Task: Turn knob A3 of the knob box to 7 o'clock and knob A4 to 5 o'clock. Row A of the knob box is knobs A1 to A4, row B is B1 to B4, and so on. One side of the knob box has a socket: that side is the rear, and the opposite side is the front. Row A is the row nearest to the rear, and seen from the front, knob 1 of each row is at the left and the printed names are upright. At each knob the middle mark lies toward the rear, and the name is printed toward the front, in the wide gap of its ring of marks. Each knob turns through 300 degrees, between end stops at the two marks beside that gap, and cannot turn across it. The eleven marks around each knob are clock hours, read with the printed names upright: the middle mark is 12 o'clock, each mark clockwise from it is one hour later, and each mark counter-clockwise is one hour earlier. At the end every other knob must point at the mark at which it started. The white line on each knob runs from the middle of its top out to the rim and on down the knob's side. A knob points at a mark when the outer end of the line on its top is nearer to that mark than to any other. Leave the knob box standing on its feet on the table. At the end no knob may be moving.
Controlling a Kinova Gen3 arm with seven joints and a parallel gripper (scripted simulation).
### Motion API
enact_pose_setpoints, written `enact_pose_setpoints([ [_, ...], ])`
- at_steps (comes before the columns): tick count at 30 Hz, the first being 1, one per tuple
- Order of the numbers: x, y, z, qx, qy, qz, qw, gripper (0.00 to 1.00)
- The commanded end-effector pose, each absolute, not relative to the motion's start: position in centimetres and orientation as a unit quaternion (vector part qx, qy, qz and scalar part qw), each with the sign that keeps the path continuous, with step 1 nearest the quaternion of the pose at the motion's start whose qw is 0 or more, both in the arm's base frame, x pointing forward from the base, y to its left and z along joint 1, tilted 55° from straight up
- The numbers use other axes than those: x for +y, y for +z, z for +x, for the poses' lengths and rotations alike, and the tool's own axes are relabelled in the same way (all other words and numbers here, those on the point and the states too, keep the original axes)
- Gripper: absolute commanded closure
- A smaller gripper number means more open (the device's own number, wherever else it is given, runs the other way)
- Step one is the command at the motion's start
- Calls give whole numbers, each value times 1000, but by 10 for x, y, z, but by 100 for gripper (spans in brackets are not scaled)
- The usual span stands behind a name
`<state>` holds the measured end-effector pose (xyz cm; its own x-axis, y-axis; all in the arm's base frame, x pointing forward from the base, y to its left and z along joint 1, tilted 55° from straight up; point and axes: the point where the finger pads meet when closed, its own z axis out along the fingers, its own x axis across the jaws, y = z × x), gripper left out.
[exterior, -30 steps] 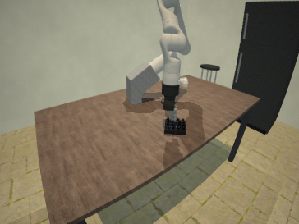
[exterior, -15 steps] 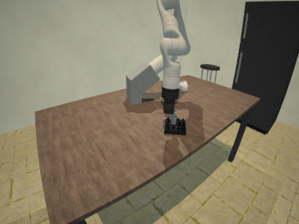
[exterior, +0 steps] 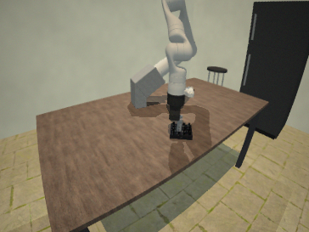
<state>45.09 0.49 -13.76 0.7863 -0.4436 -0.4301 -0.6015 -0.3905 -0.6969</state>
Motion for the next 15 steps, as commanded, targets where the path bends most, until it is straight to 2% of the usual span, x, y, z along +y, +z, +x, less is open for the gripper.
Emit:
enact_pose_setpoints([
  [1, 6, -138, 451, 315, 87, -829, 453, 54],
  [15, 7, -139, 451, 315, 87, -829, 453, 54],
])
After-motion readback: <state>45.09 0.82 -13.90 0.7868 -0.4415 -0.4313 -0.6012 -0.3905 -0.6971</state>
